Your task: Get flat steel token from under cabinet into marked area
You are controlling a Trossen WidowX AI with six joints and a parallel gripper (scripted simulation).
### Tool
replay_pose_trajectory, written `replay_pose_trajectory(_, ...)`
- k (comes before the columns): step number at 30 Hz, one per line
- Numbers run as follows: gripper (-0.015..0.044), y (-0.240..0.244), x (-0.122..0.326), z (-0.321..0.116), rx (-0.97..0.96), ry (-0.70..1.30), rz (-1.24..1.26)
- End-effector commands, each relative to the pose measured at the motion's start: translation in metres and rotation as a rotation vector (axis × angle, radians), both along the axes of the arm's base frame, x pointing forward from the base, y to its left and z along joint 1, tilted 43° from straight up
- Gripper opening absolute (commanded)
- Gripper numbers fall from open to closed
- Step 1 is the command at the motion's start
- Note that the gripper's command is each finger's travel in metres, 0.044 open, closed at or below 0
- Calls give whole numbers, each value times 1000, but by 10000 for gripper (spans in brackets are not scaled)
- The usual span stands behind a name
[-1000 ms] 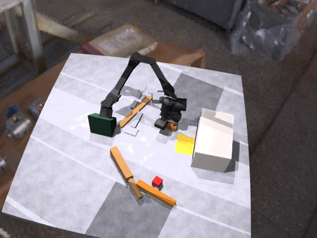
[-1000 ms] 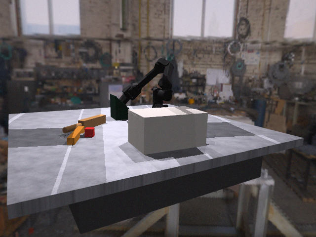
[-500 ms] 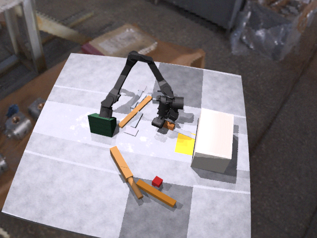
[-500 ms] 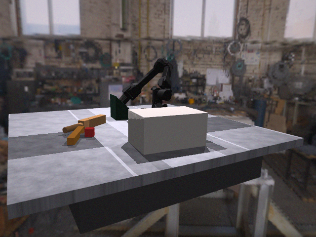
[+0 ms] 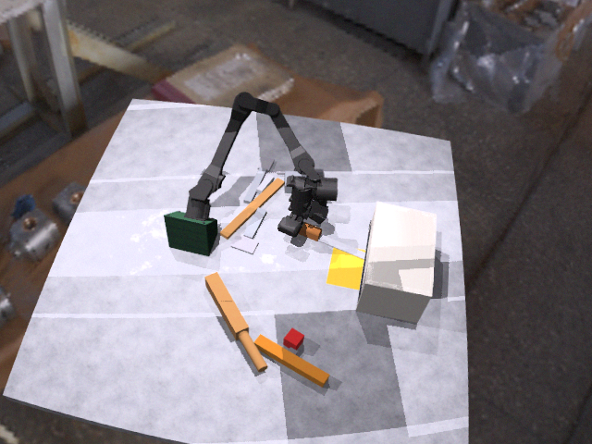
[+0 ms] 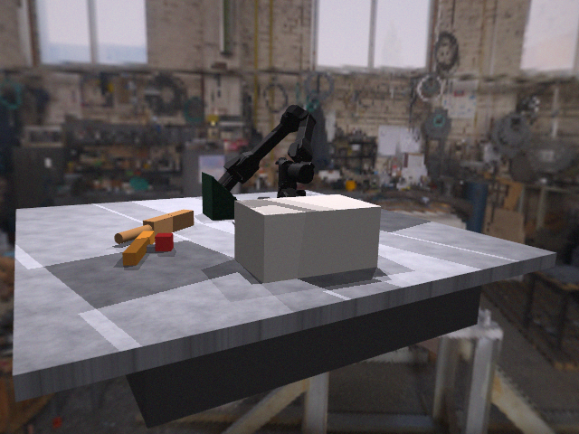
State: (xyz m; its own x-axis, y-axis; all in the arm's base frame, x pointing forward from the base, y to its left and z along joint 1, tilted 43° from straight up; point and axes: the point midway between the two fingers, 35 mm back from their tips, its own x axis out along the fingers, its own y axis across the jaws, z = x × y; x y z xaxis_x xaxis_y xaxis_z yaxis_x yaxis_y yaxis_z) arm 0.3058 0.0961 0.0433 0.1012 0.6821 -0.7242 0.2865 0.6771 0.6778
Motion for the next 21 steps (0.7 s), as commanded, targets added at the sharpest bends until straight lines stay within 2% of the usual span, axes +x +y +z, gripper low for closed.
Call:
replay_pose_trajectory(1,0,3,-8,0,1,8,-2)
replay_pose_trajectory(21,0,11,-31,5,1,9,-2)
